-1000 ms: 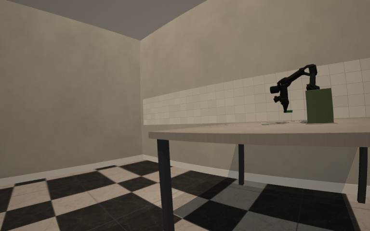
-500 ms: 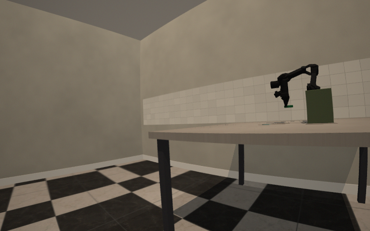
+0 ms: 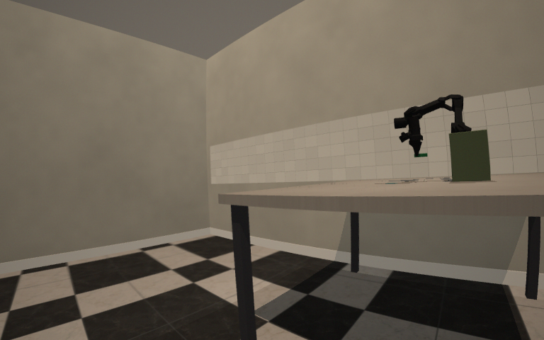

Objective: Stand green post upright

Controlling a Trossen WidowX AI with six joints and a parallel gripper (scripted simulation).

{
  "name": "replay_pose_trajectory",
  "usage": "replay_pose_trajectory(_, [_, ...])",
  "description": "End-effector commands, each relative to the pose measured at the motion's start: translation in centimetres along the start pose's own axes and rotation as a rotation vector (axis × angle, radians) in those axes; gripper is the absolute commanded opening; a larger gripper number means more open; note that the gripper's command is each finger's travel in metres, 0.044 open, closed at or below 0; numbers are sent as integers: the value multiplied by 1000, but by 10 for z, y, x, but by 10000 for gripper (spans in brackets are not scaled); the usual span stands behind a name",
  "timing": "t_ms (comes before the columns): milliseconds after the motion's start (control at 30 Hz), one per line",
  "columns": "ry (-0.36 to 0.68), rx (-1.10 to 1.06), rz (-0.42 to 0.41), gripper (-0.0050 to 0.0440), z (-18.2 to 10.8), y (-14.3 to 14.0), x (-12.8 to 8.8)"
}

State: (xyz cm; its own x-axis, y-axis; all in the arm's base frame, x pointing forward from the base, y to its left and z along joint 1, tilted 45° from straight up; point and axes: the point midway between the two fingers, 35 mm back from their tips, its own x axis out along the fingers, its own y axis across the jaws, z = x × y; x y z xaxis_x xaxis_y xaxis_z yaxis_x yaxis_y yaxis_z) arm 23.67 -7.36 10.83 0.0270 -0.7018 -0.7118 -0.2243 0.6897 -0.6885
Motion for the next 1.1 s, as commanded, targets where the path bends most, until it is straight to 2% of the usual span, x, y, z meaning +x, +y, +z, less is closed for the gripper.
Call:
replay_pose_trajectory(0, [-11, -59, 6, 22, 13, 4, -5])
replay_pose_trajectory(1067, [-17, -461, 12, 22, 77, 51, -16])
